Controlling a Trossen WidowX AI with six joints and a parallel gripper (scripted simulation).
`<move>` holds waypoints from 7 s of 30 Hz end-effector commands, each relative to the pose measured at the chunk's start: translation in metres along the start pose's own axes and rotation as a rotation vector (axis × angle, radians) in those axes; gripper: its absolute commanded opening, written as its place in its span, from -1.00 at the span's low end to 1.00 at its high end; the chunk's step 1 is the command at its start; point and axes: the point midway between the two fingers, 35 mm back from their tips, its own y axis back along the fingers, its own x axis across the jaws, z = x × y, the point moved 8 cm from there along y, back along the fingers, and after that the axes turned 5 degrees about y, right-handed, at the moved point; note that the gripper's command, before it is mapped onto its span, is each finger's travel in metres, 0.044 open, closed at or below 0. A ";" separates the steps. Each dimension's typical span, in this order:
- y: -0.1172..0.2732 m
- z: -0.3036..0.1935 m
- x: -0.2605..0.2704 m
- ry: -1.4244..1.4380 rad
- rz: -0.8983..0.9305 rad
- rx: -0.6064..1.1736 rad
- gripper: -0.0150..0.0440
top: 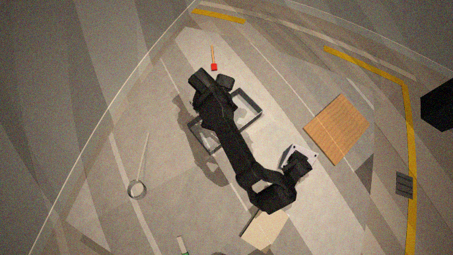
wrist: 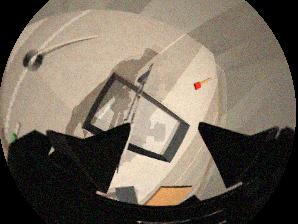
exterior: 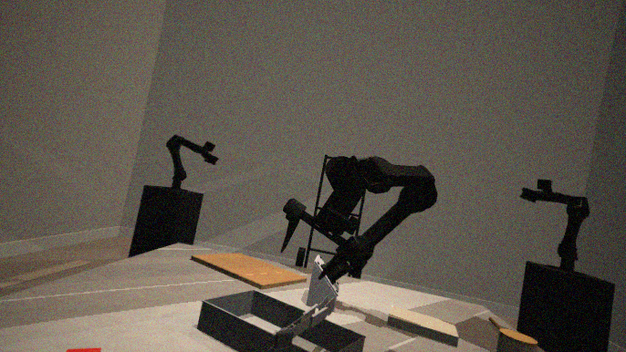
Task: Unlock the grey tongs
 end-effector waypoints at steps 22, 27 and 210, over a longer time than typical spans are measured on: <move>-0.063 -0.017 0.022 -0.374 0.397 0.271 1.00; -0.071 -0.018 0.026 -0.374 0.397 0.271 1.00; 0.046 -0.527 -0.200 -1.930 0.028 0.523 -1.00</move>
